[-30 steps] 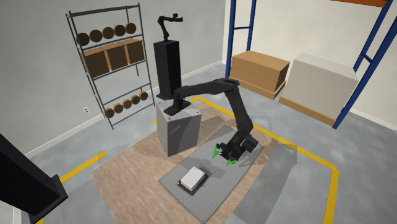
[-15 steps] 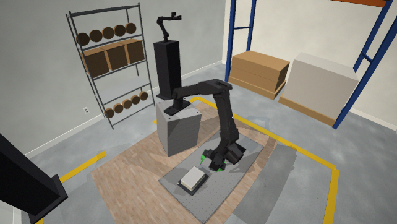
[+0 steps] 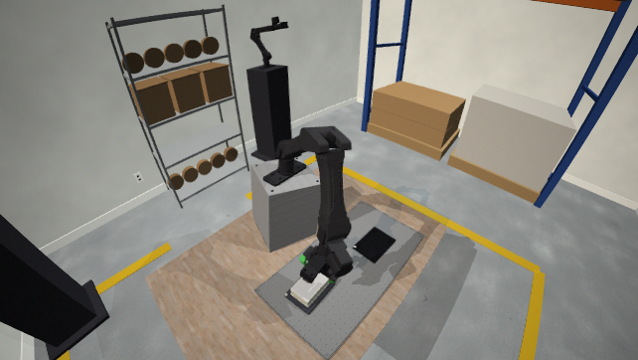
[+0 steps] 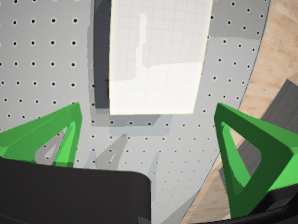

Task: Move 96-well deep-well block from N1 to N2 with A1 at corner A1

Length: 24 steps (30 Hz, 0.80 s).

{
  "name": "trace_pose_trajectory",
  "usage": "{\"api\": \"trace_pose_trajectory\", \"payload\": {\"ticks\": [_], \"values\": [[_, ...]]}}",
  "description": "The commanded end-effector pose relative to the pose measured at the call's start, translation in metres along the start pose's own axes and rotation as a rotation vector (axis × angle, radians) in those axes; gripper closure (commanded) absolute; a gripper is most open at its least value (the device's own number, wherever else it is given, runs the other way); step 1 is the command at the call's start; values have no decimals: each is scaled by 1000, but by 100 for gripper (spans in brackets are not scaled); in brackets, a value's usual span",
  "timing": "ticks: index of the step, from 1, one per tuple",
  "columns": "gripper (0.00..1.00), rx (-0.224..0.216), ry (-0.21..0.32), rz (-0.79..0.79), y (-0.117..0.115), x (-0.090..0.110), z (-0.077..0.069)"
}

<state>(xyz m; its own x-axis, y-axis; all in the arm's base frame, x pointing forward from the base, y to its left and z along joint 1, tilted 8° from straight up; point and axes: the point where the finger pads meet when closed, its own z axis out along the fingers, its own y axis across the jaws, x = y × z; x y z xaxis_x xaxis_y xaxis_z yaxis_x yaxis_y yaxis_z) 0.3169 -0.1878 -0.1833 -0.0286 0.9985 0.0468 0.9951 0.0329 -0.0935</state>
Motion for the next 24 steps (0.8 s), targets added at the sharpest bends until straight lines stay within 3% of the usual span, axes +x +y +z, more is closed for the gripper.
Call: {"api": "trace_pose_trajectory", "payload": {"ticks": [1,2,5,9,24], "values": [[0,-98,33,30,7,-10,-5],[0,-98,33,30,7,-10,-5],[0,-165,78,88,-4,-20,-2],[0,-165,78,88,-16,-32,2],[0,-165,78,88,-16,-32,2]]}}
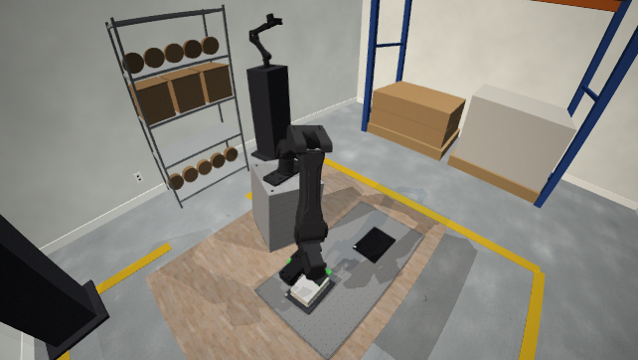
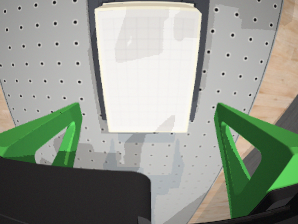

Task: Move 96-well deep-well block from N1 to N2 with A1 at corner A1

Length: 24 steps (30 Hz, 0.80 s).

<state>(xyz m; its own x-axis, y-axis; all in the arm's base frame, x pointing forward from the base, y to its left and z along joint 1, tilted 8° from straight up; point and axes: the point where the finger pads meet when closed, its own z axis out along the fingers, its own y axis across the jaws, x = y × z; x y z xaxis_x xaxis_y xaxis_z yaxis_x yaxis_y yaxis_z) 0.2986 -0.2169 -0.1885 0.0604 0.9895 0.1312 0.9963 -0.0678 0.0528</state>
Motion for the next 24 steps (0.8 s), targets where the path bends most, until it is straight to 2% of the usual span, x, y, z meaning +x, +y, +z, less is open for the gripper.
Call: {"api": "trace_pose_trajectory", "payload": {"ticks": [1,12,24], "values": [[0,-10,-8,-1,3,-2,-4],[0,-10,-8,-1,3,-2,8],[0,-10,-8,-1,3,-3,28]]}}
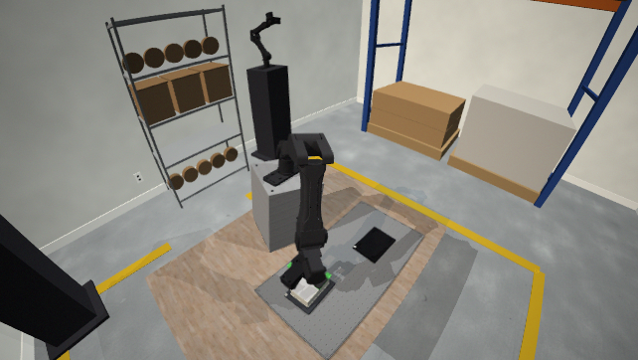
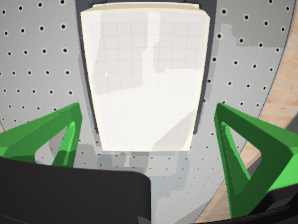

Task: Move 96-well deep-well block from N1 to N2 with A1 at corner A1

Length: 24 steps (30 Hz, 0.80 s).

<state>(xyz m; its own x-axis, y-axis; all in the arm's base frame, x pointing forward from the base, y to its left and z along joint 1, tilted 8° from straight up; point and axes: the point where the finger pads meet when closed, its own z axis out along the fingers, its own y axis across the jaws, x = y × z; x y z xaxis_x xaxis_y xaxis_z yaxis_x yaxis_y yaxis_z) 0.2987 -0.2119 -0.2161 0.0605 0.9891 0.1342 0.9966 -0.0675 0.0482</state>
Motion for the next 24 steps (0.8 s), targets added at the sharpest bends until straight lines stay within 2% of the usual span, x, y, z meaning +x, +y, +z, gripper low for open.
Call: {"api": "trace_pose_trajectory", "payload": {"ticks": [1,24], "values": [[0,-15,-11,-1,5,-4,2],[0,-15,-10,-1,5,-4,33]]}}
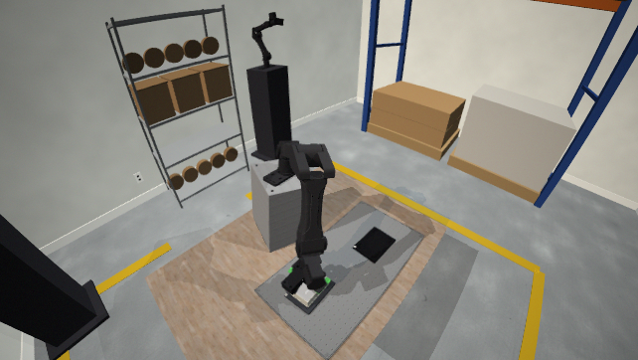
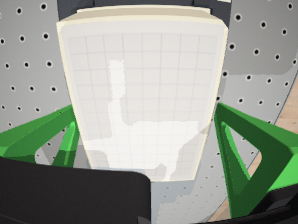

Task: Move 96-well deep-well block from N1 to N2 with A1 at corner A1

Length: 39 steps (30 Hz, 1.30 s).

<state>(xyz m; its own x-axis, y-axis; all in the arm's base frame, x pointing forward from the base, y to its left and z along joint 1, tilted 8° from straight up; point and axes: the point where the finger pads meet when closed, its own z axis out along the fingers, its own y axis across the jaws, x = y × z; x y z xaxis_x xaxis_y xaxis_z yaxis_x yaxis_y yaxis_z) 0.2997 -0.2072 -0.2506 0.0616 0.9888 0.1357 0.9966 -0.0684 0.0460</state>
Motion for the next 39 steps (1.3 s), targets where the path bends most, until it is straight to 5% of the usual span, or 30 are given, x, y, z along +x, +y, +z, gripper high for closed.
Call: {"api": "trace_pose_trajectory", "payload": {"ticks": [1,13,29,30,39], "values": [[0,-17,-12,-2,6,-4,0],[0,-17,-12,-2,7,-4,20],[0,-17,-12,-2,7,-4,21],[100,-17,-12,-2,7,-4,21],[100,-17,-12,-2,7,-4,21]]}}
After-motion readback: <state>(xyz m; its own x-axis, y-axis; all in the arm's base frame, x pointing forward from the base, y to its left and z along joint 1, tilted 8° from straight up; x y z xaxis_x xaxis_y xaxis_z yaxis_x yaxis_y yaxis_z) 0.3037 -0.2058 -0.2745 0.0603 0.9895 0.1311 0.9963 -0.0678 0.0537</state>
